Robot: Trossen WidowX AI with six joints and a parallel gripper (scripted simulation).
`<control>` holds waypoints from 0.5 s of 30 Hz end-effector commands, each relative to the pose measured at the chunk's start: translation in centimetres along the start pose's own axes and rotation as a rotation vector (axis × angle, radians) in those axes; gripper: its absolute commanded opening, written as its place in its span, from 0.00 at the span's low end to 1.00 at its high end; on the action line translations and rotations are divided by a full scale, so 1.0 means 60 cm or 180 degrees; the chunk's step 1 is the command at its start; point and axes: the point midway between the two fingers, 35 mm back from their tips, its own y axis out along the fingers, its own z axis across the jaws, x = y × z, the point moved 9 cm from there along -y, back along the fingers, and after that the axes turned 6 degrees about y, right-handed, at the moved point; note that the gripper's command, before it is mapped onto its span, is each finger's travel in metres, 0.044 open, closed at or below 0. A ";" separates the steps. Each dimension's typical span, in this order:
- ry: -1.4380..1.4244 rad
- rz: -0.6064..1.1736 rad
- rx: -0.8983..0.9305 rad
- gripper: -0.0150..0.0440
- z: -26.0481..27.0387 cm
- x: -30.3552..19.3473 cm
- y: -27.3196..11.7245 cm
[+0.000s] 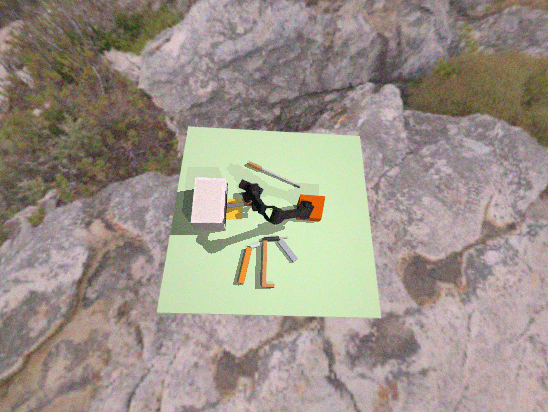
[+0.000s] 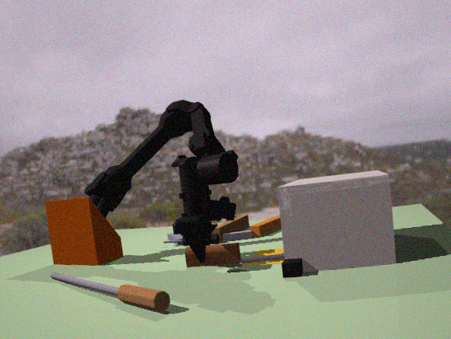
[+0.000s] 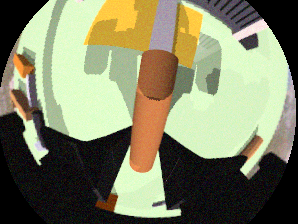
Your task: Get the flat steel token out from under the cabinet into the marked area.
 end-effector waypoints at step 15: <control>0.0006 0.0016 0.0001 0.25 -0.006 -0.042 0.002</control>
